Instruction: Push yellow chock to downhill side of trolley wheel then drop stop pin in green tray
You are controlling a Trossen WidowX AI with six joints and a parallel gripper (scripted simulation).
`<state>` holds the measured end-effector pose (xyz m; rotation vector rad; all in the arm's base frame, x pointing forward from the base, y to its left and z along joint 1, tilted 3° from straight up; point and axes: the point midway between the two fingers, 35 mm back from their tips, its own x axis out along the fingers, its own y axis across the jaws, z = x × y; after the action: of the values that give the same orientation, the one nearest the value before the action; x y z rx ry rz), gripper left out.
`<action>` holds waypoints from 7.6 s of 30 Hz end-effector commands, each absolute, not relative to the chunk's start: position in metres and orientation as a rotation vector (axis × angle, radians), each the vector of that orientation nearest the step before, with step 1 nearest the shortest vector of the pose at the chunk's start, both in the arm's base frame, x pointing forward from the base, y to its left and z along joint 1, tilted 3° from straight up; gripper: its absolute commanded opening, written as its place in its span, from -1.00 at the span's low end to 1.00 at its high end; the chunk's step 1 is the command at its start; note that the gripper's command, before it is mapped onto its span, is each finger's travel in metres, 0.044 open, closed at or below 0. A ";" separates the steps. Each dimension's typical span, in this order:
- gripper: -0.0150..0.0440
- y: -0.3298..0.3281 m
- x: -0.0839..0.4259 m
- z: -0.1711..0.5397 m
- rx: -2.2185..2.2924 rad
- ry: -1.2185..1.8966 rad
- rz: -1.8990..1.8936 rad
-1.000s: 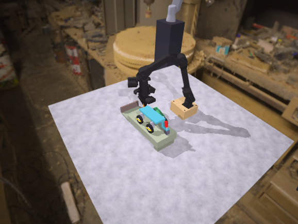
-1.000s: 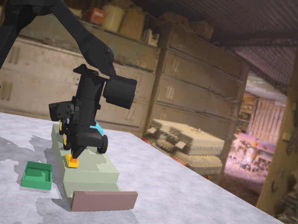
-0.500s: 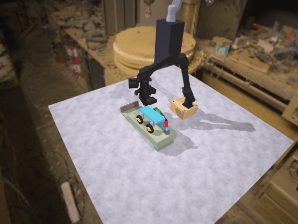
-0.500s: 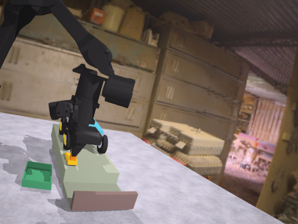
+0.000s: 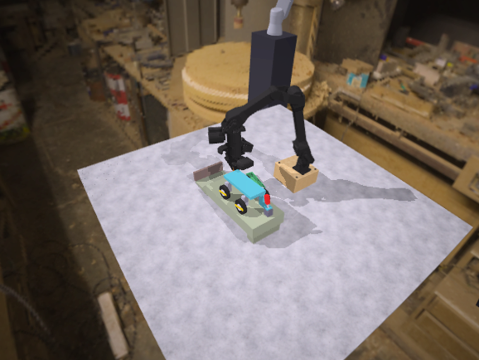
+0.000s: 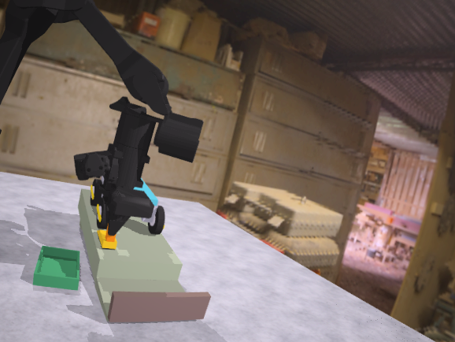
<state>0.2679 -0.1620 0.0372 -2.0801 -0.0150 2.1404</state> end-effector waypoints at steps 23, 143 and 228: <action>-0.49 -0.150 0.270 0.038 -2.082 -0.014 2.139; 0.15 0.080 0.333 0.094 -2.549 -2.336 1.864; -0.49 0.076 0.330 0.113 -2.548 -2.336 1.865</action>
<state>0.3293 0.0754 0.1079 -2.5356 -2.3277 1.8830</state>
